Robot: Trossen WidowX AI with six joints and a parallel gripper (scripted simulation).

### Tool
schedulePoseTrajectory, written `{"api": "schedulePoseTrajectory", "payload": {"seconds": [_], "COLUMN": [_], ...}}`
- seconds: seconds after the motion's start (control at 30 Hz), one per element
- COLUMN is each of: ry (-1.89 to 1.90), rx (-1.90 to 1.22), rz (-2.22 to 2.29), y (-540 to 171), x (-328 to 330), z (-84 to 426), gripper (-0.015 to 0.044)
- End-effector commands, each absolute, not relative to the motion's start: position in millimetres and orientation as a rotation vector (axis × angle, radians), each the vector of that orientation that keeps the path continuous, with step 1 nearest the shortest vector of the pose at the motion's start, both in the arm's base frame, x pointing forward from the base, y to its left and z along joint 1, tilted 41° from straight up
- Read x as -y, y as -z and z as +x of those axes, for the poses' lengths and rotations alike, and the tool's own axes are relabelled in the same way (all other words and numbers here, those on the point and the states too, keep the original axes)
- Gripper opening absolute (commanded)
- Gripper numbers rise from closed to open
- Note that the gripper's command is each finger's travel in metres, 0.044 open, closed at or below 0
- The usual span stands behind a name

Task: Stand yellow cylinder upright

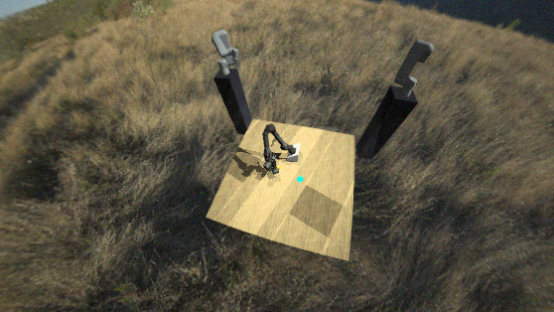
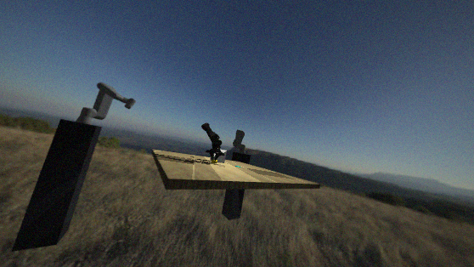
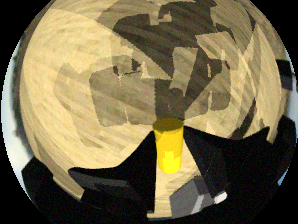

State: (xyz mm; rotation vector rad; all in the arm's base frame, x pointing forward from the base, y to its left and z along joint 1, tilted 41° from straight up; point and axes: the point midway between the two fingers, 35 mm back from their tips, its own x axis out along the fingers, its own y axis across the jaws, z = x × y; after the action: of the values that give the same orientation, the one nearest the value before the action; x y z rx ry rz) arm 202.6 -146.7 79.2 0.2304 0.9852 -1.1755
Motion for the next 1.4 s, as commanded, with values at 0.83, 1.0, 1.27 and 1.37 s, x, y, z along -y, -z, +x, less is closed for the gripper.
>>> {"api": "schedulePoseTrajectory", "payload": {"seconds": [0.83, 1.0, 1.27, 1.37], "ry": [1.167, 1.169, 1.162, 1.123], "rx": [-1.003, -1.001, -1.007, -1.045], "rz": [0.24, 0.236, 0.221, 0.173], "y": [-138, -150, -158, -156], "x": [89, 80, 72, 67], "z": [204, 201, 200, 205], "gripper": [0.0105, 0.0105, 0.0105, 0.0105]}}
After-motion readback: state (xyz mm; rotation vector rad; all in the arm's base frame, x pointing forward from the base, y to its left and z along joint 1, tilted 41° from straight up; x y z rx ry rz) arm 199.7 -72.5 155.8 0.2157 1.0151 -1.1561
